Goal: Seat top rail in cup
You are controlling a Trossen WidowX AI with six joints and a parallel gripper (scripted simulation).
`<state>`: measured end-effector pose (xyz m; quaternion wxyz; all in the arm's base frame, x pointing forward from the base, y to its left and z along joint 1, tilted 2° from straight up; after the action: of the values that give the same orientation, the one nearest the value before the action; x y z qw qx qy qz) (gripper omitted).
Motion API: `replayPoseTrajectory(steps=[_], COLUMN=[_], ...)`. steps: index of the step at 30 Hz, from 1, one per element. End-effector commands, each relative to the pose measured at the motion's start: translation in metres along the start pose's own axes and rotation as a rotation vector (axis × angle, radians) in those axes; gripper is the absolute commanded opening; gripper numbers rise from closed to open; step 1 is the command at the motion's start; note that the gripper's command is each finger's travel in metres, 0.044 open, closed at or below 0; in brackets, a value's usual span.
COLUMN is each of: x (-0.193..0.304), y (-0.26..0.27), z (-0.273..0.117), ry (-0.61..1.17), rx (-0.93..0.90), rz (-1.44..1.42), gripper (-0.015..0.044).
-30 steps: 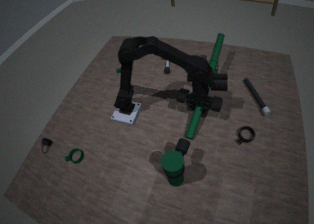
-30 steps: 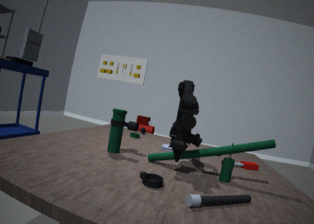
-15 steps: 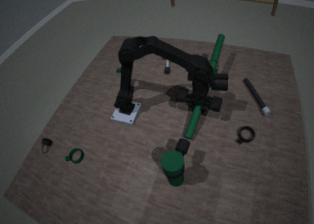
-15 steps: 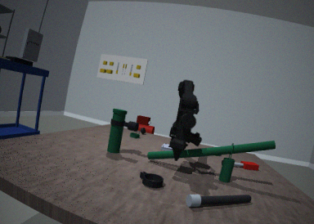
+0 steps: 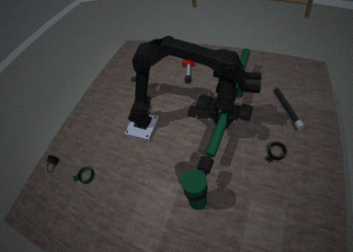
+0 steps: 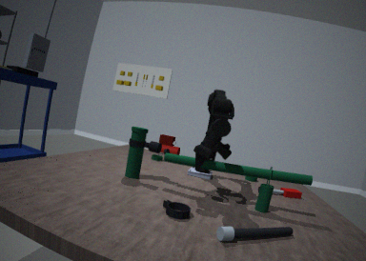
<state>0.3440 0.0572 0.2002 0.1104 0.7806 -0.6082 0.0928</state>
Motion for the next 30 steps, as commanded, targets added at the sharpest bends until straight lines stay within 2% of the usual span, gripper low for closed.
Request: replayPoseTrajectory(steps=[1, 30], x=[0.0109, 0.0106], y=[0.002, 0.0016], z=[-0.0147, -0.014], ry=[0.077, 0.052], rx=[-0.012, -0.01], rz=[-0.006, -0.004], gripper=[0.0, 0.0])
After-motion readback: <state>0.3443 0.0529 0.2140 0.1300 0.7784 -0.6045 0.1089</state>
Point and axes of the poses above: the point midway between the two fingers, 35 mm back from their tips, its own z axis out along the fingers, its own y axis across the jaws, x = y × z, the point moved 9 cm from there along -z, back along the fingers, and after that the axes turned 15 degrees about -z, right-handed, at the moved point
